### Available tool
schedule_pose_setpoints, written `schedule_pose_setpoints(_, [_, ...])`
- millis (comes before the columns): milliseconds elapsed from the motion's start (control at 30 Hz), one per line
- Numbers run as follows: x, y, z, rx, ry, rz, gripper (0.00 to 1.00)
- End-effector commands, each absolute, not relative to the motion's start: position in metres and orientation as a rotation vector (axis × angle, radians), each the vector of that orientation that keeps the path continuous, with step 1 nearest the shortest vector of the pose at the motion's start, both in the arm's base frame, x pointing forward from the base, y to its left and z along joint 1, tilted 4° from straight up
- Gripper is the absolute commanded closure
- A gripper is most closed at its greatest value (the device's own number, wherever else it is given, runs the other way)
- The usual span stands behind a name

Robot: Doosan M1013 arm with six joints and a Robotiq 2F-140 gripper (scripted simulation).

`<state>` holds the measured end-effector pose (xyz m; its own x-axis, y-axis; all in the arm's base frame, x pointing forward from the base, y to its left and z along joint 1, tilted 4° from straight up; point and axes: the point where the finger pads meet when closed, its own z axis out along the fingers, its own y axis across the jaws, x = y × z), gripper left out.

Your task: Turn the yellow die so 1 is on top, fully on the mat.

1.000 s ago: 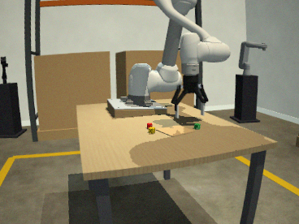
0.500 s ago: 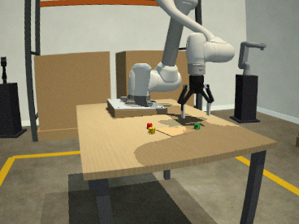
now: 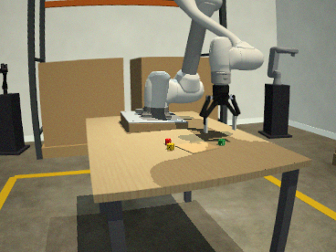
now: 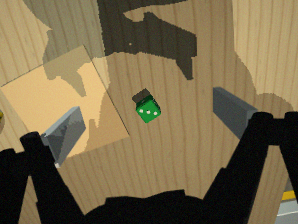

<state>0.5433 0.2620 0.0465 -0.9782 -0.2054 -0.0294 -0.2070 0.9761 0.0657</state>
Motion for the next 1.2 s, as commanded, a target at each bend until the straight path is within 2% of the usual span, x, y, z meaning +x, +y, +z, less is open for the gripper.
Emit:
schedule_pose_setpoints(0, [0.543,0.262,0.047,-0.324,3.100,0.107,0.00])
schedule_pose_setpoints(733, [0.543,0.262,0.050,-0.324,3.100,0.107,0.00])
schedule_pose_setpoints(933, [0.543,0.261,0.064,-0.324,3.100,0.107,0.00])
schedule_pose_setpoints(1167, [0.542,0.257,0.111,-0.324,3.100,0.107,0.00])
